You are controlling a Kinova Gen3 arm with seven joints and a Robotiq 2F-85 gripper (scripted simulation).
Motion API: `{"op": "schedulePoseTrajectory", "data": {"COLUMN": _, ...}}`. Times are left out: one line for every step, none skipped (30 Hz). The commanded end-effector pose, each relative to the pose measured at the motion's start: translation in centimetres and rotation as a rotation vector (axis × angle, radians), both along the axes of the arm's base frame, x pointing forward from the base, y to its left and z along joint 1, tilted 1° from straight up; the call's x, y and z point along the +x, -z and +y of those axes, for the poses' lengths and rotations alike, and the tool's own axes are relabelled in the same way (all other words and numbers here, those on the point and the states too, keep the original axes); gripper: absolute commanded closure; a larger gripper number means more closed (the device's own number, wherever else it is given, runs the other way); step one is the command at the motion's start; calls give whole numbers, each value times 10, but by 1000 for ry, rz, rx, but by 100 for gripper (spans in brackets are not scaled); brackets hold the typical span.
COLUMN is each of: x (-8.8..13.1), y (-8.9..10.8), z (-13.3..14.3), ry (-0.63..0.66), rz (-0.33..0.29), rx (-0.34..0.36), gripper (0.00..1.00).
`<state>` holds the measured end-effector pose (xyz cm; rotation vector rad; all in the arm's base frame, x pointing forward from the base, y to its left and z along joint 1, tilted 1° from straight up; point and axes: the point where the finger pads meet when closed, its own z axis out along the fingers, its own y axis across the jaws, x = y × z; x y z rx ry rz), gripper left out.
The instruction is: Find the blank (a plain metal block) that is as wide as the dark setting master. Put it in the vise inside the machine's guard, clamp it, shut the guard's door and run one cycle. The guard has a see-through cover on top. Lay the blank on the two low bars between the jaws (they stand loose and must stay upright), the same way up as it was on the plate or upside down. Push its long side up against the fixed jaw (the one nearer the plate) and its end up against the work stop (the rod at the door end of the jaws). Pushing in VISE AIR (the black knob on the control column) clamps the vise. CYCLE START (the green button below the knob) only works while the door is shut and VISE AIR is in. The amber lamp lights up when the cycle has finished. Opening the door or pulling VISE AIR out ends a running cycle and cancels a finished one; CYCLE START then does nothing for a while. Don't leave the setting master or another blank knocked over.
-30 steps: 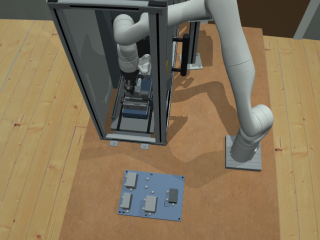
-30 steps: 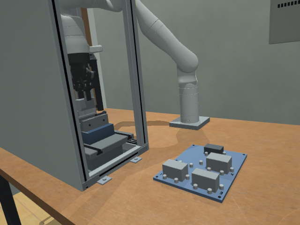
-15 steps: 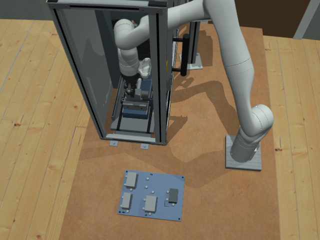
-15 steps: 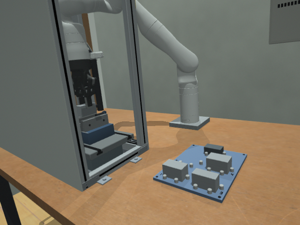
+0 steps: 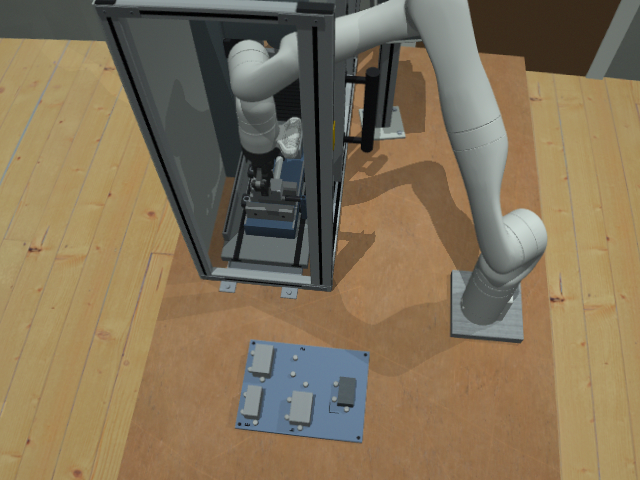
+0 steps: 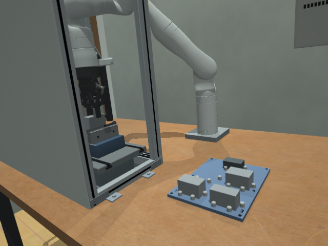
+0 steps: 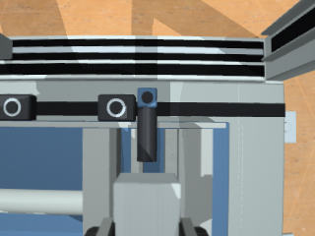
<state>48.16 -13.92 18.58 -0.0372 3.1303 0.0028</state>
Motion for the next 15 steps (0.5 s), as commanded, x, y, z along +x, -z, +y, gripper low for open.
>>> {"op": "schedulePoseTrajectory", "data": {"x": 0, "y": -1, "z": 0, "ry": 0, "rz": -2, "rx": -1, "gripper": 90}}
{"op": "schedulePoseTrajectory", "data": {"x": 0, "y": -1, "z": 0, "ry": 0, "rz": -2, "rx": -1, "gripper": 90}}
{"op": "schedulePoseTrajectory", "data": {"x": 0, "y": -1, "z": 0, "ry": 0, "rz": -2, "rx": -1, "gripper": 90}}
{"op": "schedulePoseTrajectory", "data": {"x": 0, "y": -1, "z": 0, "ry": 0, "rz": -2, "rx": -1, "gripper": 90}}
{"op": "schedulePoseTrajectory", "data": {"x": 0, "y": -1, "z": 0, "ry": 0, "rz": -2, "rx": -1, "gripper": 90}}
{"op": "schedulePoseTrajectory", "data": {"x": 0, "y": -1, "z": 0, "ry": 0, "rz": -2, "rx": -1, "gripper": 90}}
{"op": "schedulePoseTrajectory", "data": {"x": 0, "y": 0, "z": 0, "ry": 0, "rz": -2, "rx": -1, "gripper": 90}}
{"op": "schedulePoseTrajectory", "data": {"x": 0, "y": 1, "z": 0, "ry": 0, "rz": -2, "rx": -1, "gripper": 90}}
{"op": "schedulePoseTrajectory", "data": {"x": 0, "y": 2, "z": 0, "ry": 0, "rz": -2, "rx": -1, "gripper": 90}}
{"op": "schedulePoseTrajectory", "data": {"x": 0, "y": 2, "z": 0, "ry": 0, "rz": -2, "rx": -1, "gripper": 90}}
{"op": "schedulePoseTrajectory", "data": {"x": 0, "y": 3, "z": 0, "ry": 0, "rz": -2, "rx": -1, "gripper": 90}}
{"op": "schedulePoseTrajectory", "data": {"x": 0, "y": 3, "z": 0, "ry": 0, "rz": -2, "rx": -1, "gripper": 90}}
{"op": "schedulePoseTrajectory", "data": {"x": 0, "y": 3, "z": 0, "ry": 0, "rz": -2, "rx": -1, "gripper": 90}}
{"op": "schedulePoseTrajectory", "data": {"x": 0, "y": 3, "z": 0, "ry": 0, "rz": -2, "rx": -1, "gripper": 90}}
{"op": "schedulePoseTrajectory", "data": {"x": 0, "y": 3, "z": 0, "ry": 0, "rz": -2, "rx": -1, "gripper": 90}}
